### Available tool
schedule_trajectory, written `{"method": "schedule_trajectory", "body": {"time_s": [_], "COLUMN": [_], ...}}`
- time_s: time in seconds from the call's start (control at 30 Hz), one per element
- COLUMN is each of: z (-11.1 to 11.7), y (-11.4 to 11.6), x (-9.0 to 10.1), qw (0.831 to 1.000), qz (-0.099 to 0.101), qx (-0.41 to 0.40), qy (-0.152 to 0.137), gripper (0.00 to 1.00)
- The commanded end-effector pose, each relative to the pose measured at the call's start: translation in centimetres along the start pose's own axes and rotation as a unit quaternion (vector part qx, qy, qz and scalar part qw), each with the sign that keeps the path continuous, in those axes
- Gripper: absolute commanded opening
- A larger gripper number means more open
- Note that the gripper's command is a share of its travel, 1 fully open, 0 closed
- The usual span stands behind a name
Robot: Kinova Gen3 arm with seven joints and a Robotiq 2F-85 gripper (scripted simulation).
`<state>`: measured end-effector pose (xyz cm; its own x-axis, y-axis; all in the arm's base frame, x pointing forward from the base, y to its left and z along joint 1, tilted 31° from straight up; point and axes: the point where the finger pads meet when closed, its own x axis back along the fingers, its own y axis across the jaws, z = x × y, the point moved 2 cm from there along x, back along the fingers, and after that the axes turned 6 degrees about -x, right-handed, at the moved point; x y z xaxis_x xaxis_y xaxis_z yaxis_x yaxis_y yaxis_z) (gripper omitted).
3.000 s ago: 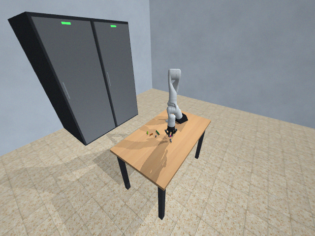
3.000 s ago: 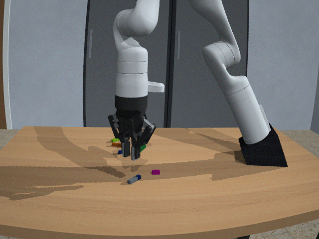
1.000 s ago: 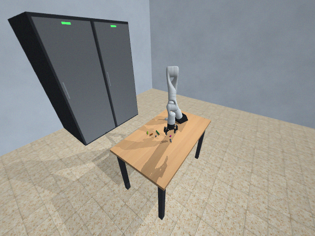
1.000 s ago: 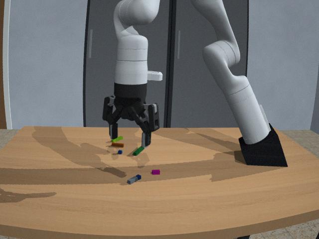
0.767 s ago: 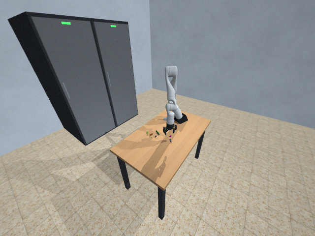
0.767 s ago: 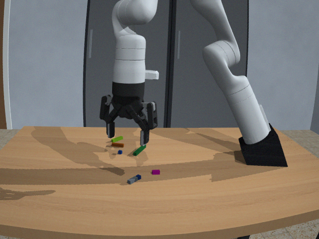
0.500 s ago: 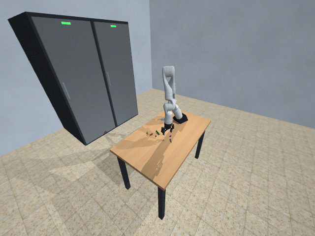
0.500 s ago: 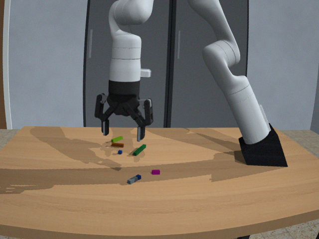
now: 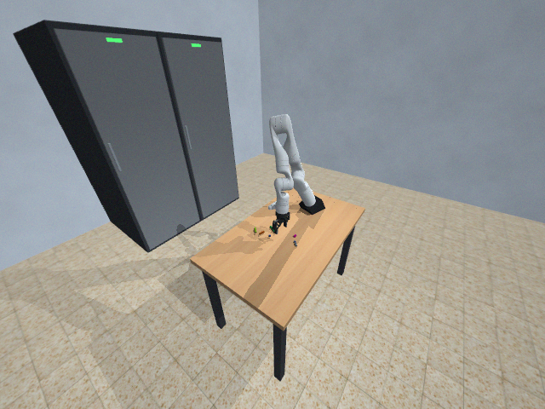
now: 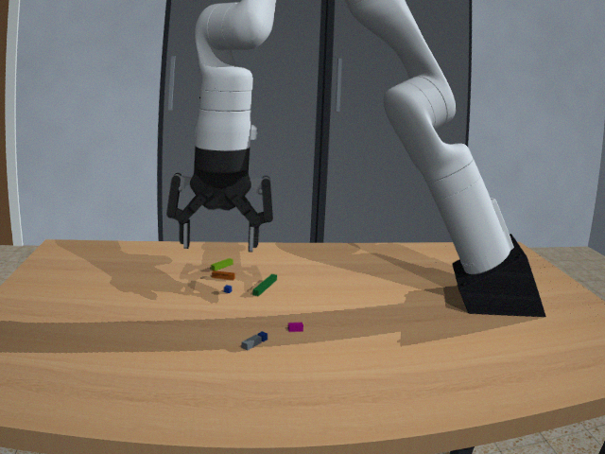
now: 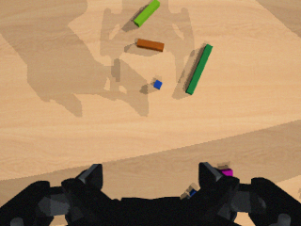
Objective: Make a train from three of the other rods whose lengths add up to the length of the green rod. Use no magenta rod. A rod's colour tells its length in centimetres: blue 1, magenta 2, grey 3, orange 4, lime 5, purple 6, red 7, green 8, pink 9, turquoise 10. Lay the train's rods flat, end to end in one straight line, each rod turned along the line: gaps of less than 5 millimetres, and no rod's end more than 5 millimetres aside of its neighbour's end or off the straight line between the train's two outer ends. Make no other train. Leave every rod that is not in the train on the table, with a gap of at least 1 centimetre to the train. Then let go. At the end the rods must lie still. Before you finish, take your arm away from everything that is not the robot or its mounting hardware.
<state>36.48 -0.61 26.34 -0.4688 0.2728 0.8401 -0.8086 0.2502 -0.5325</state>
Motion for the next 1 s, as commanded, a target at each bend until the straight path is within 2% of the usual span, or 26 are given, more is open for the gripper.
{"method": "schedule_trajectory", "body": {"time_s": [0.0,0.07,0.13,0.33,0.63,0.7,0.97], "z": [1.0,1.8,1.8,4.2,7.5,7.5,9.8], "y": [-0.1,-0.4,-0.4,-1.1,-1.8,-1.8,-2.1], "x": [0.0,0.0,0.0,-0.4,-0.9,-0.9,-1.5], "qw": [0.999,0.996,0.996,0.982,0.948,0.948,0.908], "qz": [-0.005,-0.005,-0.005,-0.003,-0.003,-0.003,-0.002], "qx": [0.053,0.086,0.086,0.187,0.318,0.318,0.418], "qy": [-0.012,-0.012,-0.012,-0.012,-0.012,-0.012,-0.014], "gripper": [1.00,1.00,1.00,1.00,1.00,1.00,1.00]}}
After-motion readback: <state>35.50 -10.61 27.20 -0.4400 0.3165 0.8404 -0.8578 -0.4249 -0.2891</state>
